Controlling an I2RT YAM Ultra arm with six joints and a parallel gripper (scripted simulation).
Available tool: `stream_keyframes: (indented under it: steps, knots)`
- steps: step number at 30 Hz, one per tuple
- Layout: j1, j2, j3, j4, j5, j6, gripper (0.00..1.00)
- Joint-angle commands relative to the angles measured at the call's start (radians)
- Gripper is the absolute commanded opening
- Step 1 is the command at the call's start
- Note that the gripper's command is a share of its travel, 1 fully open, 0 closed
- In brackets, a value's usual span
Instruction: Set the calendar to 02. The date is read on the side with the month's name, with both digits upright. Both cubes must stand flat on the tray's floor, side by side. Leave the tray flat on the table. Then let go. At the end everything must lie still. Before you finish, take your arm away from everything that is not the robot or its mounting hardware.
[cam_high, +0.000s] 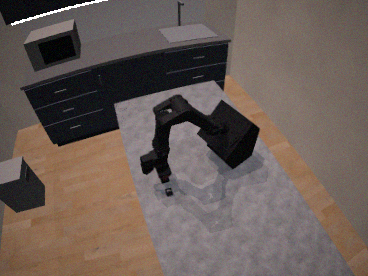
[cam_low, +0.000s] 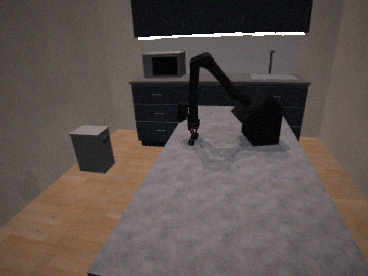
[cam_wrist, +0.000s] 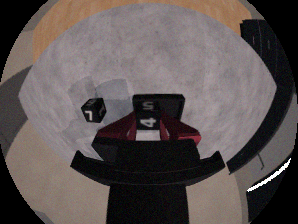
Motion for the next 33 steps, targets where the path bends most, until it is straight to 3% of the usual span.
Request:
stream_keyframes:
  steps: [1, 5, 20, 33]
  knots:
    - [-0.001, -0.005, 0.004, 0.006, 0.001, 0.001, 0.27]
    - [-0.001, -0.005, 0.004, 0.006, 0.001, 0.001, 0.27]
    - [-0.001, -0.005, 0.004, 0.006, 0.001, 0.001, 0.47]
    - [-0.003, -0.016, 0.002, -0.004, 0.000, 0.000, 0.47]
